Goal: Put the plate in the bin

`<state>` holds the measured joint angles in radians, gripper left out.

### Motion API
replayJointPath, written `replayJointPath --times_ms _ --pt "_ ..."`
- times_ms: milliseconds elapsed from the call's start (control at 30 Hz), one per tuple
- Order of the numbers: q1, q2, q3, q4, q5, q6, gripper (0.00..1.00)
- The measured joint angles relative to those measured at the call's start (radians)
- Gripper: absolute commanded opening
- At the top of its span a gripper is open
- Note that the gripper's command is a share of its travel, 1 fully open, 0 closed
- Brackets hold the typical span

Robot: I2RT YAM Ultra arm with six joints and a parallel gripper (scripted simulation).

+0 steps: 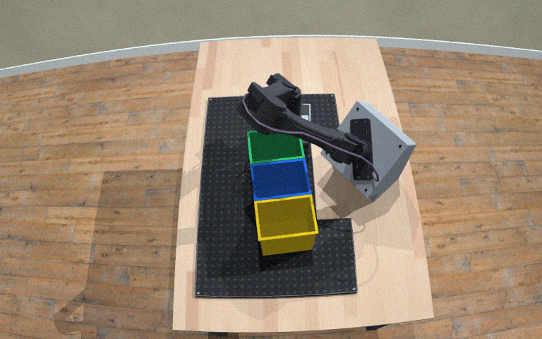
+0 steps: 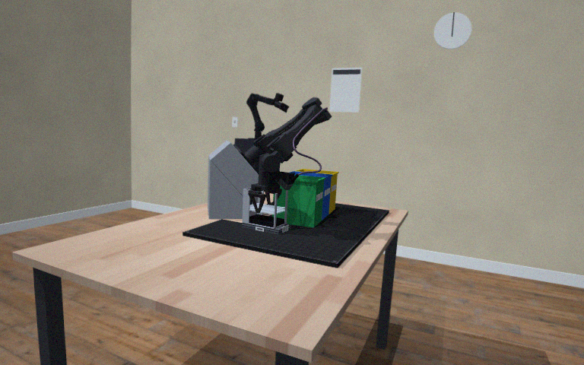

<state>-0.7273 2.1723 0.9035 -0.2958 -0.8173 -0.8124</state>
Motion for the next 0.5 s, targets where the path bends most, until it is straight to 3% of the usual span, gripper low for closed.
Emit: replayJointPath --times_ms 500 --pt "-0.052 -0.038 0.024 -0.122 0.000 -0.083 0.00"
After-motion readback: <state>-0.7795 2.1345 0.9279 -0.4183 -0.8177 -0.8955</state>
